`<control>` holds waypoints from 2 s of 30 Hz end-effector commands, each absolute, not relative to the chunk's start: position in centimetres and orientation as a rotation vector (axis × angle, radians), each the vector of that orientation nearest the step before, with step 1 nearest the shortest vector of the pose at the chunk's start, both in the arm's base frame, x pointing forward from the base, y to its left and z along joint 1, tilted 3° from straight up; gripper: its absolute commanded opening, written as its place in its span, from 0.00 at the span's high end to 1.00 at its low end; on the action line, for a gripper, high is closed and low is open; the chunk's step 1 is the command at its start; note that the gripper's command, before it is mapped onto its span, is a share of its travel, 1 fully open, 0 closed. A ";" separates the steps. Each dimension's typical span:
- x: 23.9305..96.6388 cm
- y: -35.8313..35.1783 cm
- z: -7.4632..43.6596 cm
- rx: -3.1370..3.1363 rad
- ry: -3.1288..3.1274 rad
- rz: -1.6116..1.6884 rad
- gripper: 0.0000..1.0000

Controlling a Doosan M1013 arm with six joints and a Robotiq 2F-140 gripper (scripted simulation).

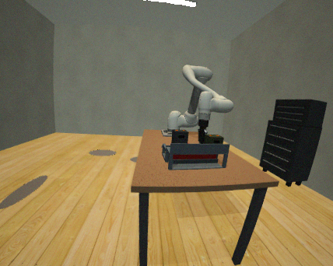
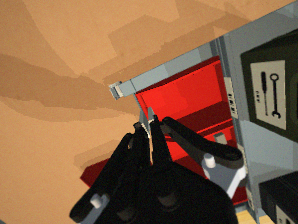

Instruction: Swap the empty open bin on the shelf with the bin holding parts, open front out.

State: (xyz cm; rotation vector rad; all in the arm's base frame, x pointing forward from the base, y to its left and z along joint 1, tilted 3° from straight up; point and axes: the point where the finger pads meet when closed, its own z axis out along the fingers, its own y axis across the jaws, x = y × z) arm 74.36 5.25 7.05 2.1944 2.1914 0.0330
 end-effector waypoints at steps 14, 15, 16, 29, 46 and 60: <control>74.3 5.2 6.8 2.190 2.192 0.027 0.90; 74.3 5.2 6.8 2.190 2.192 0.027 0.90; 74.3 5.2 6.8 2.190 2.192 0.027 0.90; 74.3 5.2 6.8 2.190 2.192 0.027 0.90; 74.2 5.3 7.7 2.190 2.192 0.027 0.90; 74.2 5.3 8.5 2.190 2.192 0.027 0.90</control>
